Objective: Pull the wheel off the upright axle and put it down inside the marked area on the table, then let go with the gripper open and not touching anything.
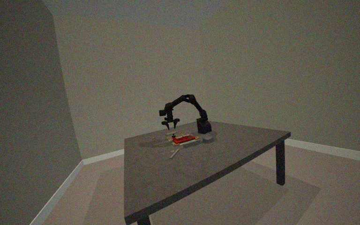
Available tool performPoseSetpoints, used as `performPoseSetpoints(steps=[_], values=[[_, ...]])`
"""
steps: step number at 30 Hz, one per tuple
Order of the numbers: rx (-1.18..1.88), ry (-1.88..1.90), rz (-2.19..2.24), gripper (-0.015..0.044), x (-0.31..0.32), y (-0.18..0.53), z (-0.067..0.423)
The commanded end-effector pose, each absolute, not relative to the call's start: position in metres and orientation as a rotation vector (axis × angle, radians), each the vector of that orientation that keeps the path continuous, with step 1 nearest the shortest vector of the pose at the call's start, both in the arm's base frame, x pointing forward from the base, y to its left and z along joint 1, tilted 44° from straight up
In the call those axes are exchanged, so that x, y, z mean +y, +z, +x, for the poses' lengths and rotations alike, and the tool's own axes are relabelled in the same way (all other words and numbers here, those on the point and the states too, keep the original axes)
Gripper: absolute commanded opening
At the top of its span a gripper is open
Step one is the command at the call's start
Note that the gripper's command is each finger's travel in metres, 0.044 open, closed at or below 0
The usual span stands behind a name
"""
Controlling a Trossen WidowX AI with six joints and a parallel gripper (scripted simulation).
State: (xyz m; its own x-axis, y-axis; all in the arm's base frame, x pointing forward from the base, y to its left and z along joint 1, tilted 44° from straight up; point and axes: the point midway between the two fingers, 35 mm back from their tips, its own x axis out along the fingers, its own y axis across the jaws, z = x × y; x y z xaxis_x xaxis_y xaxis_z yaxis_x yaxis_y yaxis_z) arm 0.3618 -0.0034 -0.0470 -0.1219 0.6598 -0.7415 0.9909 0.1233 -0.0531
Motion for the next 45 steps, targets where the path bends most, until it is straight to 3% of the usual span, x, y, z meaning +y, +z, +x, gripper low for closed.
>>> performPoseSetpoints(steps=[1,11,27,30,40,45], values=[[1.867,-0.748,1.612,0.0300,0.008,-0.038,0.365],[1.867,-0.749,1.612,0.0300,0.007,-0.042,0.356],[1.870,-0.746,1.614,0.0300,0.056,-0.094,0.348],[1.880,-0.749,1.600,0.0221,0.055,-0.092,0.347],[1.880,-0.749,1.600,0.0155,0.055,-0.092,0.347],[1.879,-0.749,1.600,0.0023,0.055,-0.091,0.347]])
